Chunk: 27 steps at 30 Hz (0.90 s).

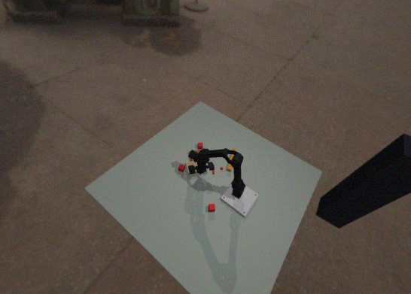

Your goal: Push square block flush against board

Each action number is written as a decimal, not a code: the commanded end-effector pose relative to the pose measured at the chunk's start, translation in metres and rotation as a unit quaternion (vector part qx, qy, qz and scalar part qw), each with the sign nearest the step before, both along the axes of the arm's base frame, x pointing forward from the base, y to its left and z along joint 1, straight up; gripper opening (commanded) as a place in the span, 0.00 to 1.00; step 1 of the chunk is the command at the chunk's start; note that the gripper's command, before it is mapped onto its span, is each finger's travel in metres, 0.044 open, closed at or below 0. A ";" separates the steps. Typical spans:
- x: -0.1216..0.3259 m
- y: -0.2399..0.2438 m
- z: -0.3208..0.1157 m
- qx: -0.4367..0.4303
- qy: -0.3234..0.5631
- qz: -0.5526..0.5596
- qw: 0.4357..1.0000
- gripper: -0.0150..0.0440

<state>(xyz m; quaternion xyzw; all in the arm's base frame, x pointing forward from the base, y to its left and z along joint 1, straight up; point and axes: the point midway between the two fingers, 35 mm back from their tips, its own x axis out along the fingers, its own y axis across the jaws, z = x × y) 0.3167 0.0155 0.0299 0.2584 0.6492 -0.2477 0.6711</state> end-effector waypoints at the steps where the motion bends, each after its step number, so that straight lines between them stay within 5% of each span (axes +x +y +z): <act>1: -0.005 0.004 -0.001 -0.002 0.001 -0.001 1.000 0.25; 27: -0.036 0.031 -0.003 -0.001 0.002 -0.001 1.000 0.25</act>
